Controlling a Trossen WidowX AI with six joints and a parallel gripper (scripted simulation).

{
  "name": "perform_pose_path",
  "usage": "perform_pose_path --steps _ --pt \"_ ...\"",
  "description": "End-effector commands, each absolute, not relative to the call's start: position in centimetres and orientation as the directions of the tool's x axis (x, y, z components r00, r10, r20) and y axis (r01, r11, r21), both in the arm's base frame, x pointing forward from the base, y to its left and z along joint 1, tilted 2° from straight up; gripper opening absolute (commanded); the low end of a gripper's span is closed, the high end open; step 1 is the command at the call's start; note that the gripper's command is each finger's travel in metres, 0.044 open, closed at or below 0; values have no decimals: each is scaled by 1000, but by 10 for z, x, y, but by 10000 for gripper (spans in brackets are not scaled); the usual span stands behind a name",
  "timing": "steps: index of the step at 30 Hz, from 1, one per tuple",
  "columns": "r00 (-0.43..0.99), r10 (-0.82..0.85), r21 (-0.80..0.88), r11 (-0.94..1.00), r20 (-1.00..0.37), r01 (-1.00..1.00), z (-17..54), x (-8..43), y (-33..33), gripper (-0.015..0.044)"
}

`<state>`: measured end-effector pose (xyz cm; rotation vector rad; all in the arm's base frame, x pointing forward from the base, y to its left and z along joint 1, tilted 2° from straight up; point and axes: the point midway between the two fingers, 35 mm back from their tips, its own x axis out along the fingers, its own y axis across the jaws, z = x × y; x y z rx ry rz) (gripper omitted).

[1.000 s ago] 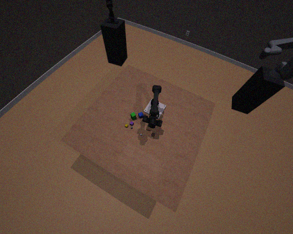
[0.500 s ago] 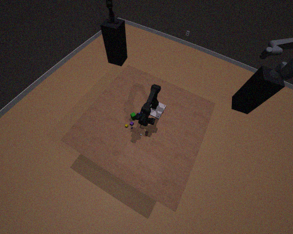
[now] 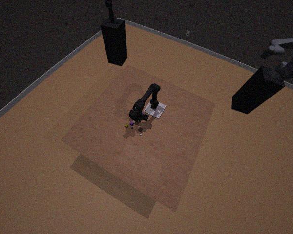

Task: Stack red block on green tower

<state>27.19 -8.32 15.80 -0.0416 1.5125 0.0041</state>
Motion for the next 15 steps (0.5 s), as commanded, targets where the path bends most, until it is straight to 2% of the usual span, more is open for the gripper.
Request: perform_pose_path --steps 1,15 --pt "56 -21 -23 999 -998 -35 158 263 -102 0" --pt "56 -27 -29 999 -998 -35 158 230 -159 0"
